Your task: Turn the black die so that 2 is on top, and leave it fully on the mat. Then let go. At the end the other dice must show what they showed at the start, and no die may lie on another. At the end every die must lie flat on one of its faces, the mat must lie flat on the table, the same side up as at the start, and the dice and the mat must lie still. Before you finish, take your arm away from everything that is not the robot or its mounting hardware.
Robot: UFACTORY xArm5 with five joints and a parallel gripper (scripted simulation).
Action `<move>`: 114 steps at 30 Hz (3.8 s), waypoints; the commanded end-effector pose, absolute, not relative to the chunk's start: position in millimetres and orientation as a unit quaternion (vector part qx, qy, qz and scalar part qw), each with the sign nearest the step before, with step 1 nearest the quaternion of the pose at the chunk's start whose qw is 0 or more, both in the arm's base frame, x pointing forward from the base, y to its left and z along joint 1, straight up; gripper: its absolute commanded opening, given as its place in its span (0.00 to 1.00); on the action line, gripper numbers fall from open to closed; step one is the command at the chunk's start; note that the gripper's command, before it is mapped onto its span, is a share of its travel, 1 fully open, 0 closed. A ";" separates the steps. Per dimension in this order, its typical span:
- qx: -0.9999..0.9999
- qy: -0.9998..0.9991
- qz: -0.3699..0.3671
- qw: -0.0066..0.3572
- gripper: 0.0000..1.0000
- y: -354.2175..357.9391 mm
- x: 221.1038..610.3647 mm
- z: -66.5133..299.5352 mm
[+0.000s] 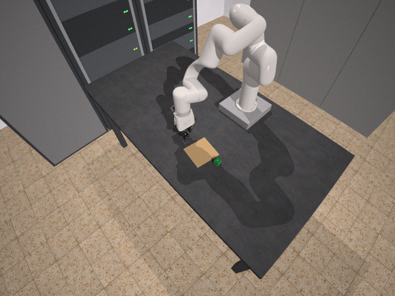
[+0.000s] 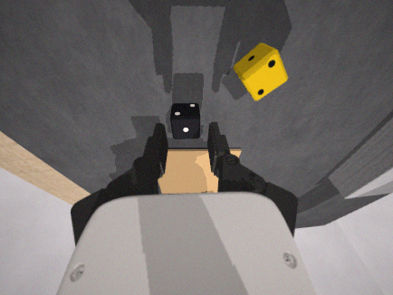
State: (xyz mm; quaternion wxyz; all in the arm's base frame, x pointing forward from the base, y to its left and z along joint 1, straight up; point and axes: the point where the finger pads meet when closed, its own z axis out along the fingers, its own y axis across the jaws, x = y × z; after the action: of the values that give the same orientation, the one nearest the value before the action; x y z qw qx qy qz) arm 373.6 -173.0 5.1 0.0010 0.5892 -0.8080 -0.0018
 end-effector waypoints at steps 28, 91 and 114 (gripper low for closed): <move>0.589 -0.808 0.000 0.000 0.47 -173.5 374.6 -11.3; 0.589 -0.808 0.000 0.000 0.27 -173.5 374.5 -28.1; 0.589 -0.808 0.000 0.000 0.27 -173.5 374.5 -28.0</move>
State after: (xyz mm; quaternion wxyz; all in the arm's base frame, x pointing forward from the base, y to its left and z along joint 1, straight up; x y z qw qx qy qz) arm 373.3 -172.9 -29.1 0.0010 0.5892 -0.8080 -0.0017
